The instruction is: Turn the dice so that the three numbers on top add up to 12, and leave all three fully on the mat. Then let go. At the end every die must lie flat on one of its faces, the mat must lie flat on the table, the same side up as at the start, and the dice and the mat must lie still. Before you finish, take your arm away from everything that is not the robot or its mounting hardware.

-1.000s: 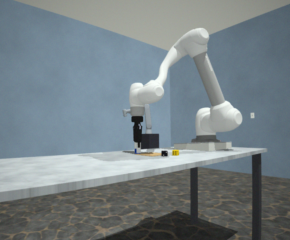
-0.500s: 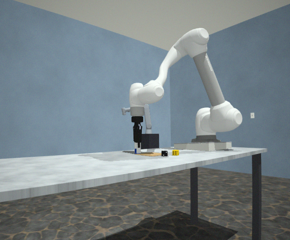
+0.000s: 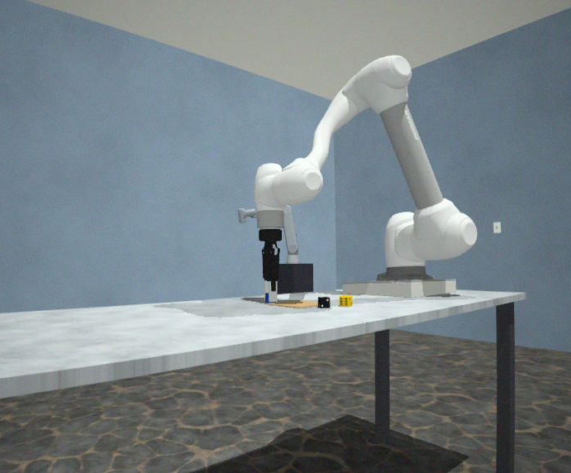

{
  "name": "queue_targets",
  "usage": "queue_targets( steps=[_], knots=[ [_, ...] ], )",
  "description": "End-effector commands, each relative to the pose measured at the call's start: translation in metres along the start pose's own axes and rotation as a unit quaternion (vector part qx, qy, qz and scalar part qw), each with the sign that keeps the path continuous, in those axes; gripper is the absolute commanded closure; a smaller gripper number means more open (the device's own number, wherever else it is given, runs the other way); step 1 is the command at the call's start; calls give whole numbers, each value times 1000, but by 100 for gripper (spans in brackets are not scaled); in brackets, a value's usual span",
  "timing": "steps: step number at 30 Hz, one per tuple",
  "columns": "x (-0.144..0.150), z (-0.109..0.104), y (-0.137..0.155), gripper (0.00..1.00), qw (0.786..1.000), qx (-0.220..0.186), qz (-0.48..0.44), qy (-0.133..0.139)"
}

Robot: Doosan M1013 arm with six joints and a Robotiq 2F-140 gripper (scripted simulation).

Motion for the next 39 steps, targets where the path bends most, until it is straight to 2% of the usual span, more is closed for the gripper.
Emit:
queue_targets(
  steps=[1,6,7,39],
  knots=[
    [0,0,0,72,1000,0,0,0],
    [0,0,0,72,1000,0,0,0],
    [0,0,0,84,1000,0,0,0],
    [0,0,0,84,1000,0,0,0]
  ],
)
Point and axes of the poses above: the point where the finger pads meet when closed, its own z axis out along the fingers, its own x axis across the jaws, y = z × x, the point moved 3 cm from there along -z, back along the fingers, and after that the axes turned 15 degrees about -z, right-handed, at the moved point
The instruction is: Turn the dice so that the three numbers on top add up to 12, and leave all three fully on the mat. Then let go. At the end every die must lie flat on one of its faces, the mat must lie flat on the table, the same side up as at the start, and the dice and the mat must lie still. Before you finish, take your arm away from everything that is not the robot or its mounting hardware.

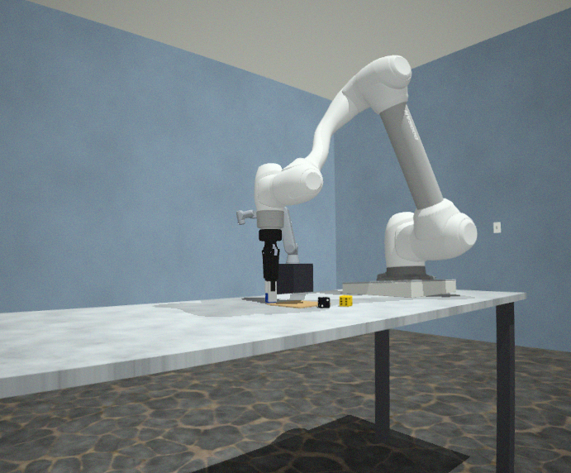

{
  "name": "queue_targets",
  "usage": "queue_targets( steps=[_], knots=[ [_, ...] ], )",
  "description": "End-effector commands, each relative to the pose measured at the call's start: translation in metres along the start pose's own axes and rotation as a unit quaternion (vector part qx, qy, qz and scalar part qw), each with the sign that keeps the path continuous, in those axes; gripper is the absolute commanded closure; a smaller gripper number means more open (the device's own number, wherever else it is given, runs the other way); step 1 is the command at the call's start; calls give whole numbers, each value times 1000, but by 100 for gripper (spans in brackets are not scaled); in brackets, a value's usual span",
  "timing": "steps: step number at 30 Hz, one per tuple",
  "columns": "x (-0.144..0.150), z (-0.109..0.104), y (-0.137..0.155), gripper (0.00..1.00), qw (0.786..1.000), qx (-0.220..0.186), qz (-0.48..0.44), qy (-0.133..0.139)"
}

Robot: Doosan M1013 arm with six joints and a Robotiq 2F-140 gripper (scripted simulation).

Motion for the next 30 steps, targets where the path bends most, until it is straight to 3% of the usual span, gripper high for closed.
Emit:
queue_targets(
  steps=[1,9,21,30],
  knots=[
    [0,0,0,84,1000,0,0,0],
    [0,-9,0,84,1000,0,0,0],
    [0,-88,0,84,1000,0,0,0],
    [0,-100,0,84,1000,0,0,0]
  ],
)
Point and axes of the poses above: the point where the finger pads meet when closed, its own z axis out along the fingers, its own x axis across the jaws, y = z × x, the point moved 3 cm from there along -z, back along the fingers, and after that the axes turned 15 degrees about -z, right-handed, at the moved point
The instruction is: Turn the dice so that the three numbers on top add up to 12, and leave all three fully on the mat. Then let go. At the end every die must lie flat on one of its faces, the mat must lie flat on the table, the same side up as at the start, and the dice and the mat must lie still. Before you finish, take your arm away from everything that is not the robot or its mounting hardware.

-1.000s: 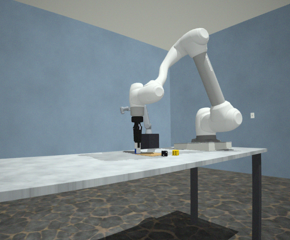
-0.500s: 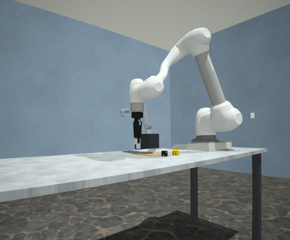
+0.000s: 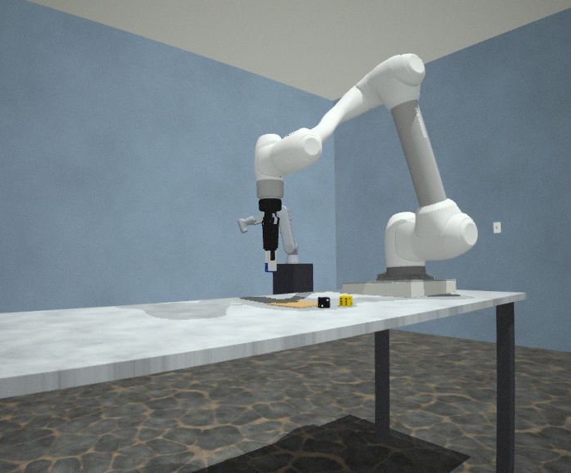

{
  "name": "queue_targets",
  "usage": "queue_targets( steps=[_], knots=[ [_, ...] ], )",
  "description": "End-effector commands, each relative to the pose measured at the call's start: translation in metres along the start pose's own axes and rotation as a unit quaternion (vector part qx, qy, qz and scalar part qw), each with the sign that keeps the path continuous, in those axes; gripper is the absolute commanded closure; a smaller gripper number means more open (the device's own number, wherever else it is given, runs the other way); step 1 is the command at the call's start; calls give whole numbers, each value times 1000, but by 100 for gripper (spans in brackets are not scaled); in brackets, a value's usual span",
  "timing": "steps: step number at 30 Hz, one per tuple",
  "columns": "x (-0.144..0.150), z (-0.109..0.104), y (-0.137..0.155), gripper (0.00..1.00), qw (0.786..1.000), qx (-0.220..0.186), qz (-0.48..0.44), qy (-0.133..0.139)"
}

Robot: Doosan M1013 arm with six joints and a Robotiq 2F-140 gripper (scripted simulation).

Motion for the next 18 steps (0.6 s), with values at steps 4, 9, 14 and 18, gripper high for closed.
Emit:
queue_targets(
  steps=[4,9,14,18],
  knots=[
    [0,-1,0,84,1000,0,0,0],
    [15,0,1,84,1000,0,-17,0],
    [82,3,-1,84,996,0,-95,1],
    [143,6,-9,84,985,-1,-171,1]
  ],
)
Point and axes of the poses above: the point where the finger pads meet when closed, its own z axis out along the fingers, its own x axis across the jaws, y = z × x, the point moved 3 cm from there along -z, back along the fingers, and after that the axes turned 15 degrees about -z, right-handed, at the moved point
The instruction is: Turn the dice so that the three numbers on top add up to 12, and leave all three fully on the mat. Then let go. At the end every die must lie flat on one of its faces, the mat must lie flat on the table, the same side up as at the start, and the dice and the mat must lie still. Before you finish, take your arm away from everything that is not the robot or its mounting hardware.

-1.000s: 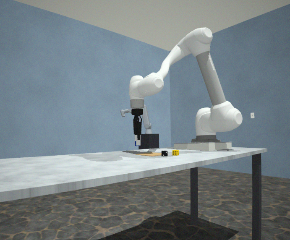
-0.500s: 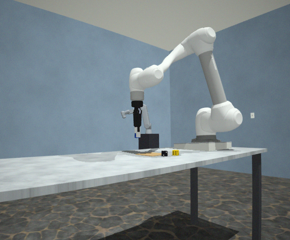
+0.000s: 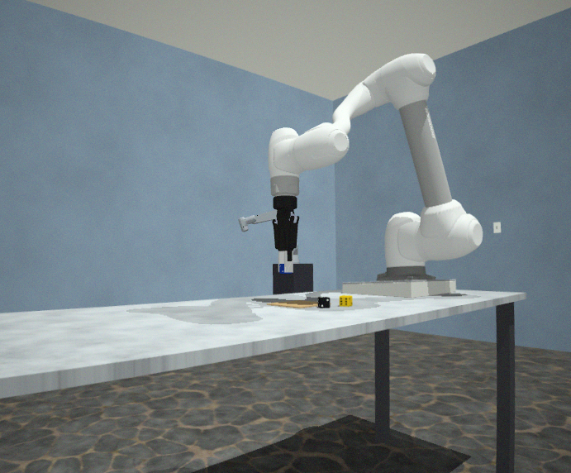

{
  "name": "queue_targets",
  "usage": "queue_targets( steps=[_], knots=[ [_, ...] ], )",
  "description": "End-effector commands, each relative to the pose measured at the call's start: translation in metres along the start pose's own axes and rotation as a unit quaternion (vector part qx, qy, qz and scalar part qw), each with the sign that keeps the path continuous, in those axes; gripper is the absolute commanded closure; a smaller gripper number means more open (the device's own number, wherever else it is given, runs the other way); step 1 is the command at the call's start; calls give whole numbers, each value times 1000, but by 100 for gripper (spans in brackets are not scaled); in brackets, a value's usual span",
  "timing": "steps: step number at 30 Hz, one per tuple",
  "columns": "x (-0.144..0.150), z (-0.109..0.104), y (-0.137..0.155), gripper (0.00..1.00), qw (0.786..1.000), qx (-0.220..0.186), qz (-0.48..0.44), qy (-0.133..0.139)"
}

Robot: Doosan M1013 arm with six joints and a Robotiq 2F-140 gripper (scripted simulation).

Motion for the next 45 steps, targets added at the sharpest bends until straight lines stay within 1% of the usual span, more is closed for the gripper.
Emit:
queue_targets(
  steps=[1,2,3,5,6,9,11,12,13,14,16,19,21,23,24,26,29,31,32,33,34,35,36,37,41,43,44,45],
  knots=[
    [63,3,7,84,997,0,-71,0],
    [63,3,7,84,997,0,-71,0],
    [96,5,7,84,994,0,-111,0],
    [98,5,7,84,994,0,-111,0],
    [130,7,5,84,989,0,-148,0],
    [130,7,5,84,989,0,-148,0],
    [181,10,-2,84,979,0,-206,0],
    [181,10,-2,84,979,0,-206,0],
    [198,11,-5,84,974,0,-224,0],
    [198,11,-5,84,974,0,-224,0],
    [211,11,-7,84,971,0,-240,0],
    [212,12,-8,84,971,-2,-241,0],
    [212,12,-9,84,971,-13,-241,-1],
    [211,12,-11,84,970,-39,-241,-1],
    [211,12,-13,84,969,-59,-240,-1],
    [211,12,-13,84,969,-59,-240,-1],
    [209,14,-20,84,961,-139,-239,-3],
    [208,16,-22,84,957,-168,-237,-3],
    [208,16,-22,84,956,-171,-237,-3],
    [208,16,-25,84,951,-200,-236,-3],
    [208,16,-26,84,950,-204,-236,-3],
    [207,18,-28,84,945,-229,-235,-4],
    [207,18,-28,84,943,-238,-234,-4],
    [207,19,-30,84,937,-260,-233,-3],
    [204,24,-35,84,920,-319,-229,-3],
    [204,24,-35,84,920,-319,-229,-3],
    [202,25,-36,84,915,-334,-227,-5],
    [202,28,-37,84,905,-362,-224,-8]
  ],
)
Point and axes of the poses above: the point where the finger pads meet when closed, its own z axis out along the fingers, its own x axis across the jaws, y = z × x, the point moved 3 cm from there along -z, back along the fingers, and after that the axes turned 15 degrees about -z, right-handed, at the moved point
